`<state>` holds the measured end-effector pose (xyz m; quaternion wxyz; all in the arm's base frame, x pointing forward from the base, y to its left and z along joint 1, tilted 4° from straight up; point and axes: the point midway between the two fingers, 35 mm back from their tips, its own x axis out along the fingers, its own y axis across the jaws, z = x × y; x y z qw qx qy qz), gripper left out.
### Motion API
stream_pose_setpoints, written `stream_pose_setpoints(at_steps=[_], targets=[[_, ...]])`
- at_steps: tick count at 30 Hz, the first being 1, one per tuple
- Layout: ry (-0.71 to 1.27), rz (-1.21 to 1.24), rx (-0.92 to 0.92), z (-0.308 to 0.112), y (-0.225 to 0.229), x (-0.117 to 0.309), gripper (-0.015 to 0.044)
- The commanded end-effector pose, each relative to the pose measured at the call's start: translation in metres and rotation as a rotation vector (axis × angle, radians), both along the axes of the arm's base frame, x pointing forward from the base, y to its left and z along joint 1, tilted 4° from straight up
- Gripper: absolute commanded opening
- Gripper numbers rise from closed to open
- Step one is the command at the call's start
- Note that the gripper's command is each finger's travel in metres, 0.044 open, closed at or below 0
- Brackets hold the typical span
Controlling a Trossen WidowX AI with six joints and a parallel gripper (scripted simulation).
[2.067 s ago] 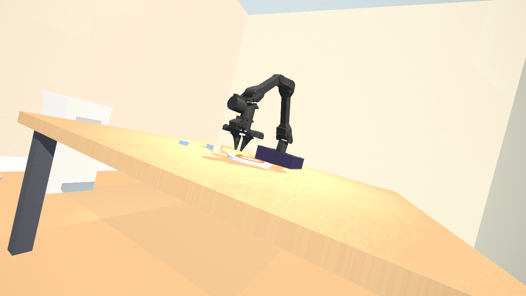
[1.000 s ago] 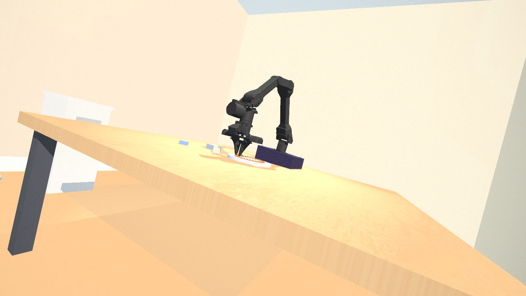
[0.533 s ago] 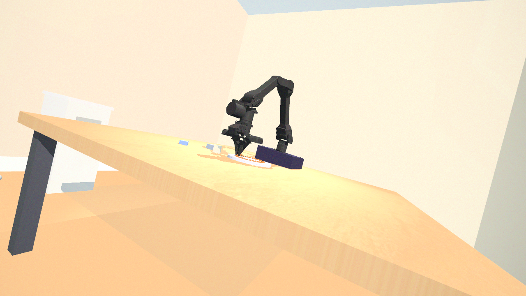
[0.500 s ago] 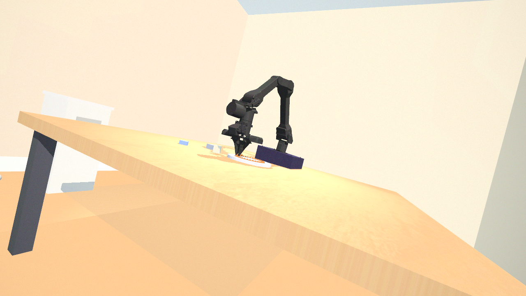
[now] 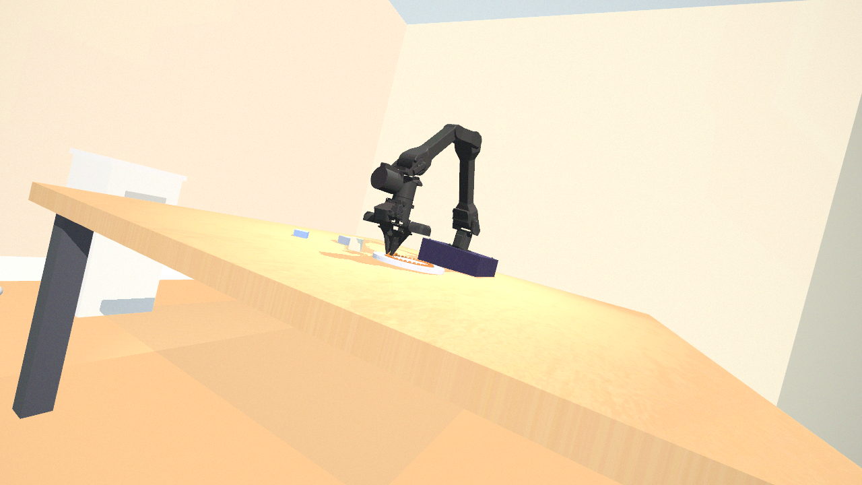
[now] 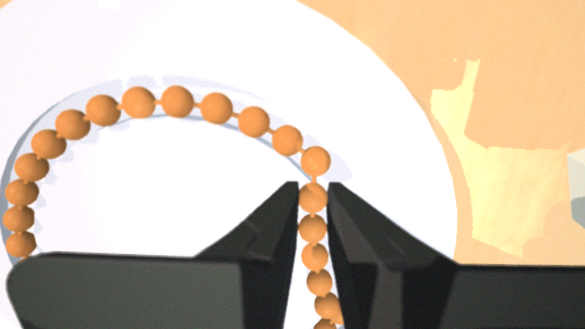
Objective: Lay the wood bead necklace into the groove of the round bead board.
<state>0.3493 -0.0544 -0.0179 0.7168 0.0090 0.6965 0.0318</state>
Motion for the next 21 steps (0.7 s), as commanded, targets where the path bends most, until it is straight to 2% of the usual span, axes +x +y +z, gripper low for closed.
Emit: stream_pose_setpoints(at_steps=[1, 21], targets=[[-0.001, 0.0, 0.0, 0.0005, -0.0001, 0.0004, 0.0], [0.0, -0.004, -0.002, 0.0057, -0.0085, 0.0011, 0.0]])
